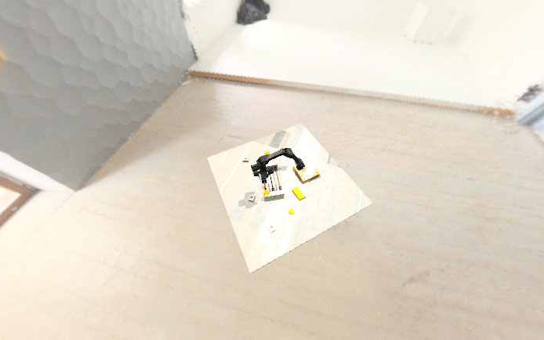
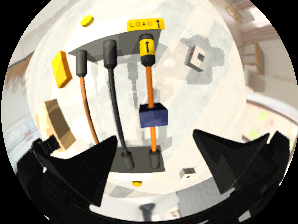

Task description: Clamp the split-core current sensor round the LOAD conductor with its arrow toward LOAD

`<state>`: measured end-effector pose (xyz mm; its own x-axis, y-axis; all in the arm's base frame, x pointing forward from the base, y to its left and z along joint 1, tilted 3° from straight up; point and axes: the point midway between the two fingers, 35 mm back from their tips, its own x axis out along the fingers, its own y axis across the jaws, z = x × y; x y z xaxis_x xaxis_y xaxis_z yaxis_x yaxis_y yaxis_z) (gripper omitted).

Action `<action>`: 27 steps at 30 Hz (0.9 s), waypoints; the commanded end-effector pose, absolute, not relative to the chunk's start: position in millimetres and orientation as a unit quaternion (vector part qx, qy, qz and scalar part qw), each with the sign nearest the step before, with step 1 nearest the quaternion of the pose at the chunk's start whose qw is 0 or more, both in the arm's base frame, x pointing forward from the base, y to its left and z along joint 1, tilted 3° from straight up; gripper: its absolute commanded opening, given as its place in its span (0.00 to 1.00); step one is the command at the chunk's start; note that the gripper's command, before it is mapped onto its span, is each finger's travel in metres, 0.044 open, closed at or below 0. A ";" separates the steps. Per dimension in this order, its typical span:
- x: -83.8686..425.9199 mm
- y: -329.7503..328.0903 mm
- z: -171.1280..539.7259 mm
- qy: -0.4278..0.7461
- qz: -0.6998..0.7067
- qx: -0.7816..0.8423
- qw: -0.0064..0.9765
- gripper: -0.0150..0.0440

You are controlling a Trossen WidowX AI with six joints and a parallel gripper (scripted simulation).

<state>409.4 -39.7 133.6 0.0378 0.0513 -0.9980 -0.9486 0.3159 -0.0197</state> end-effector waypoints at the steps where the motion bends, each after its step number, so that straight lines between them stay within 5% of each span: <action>1: 409.0 -39.7 133.4 0.552 0.422 -0.407 0.593 1.00; 15: 408.4 -36.3 132.7 0.568 0.402 -0.395 0.600 1.00; 27: 388.8 21.1 125.8 0.704 0.003 -0.204 0.681 1.00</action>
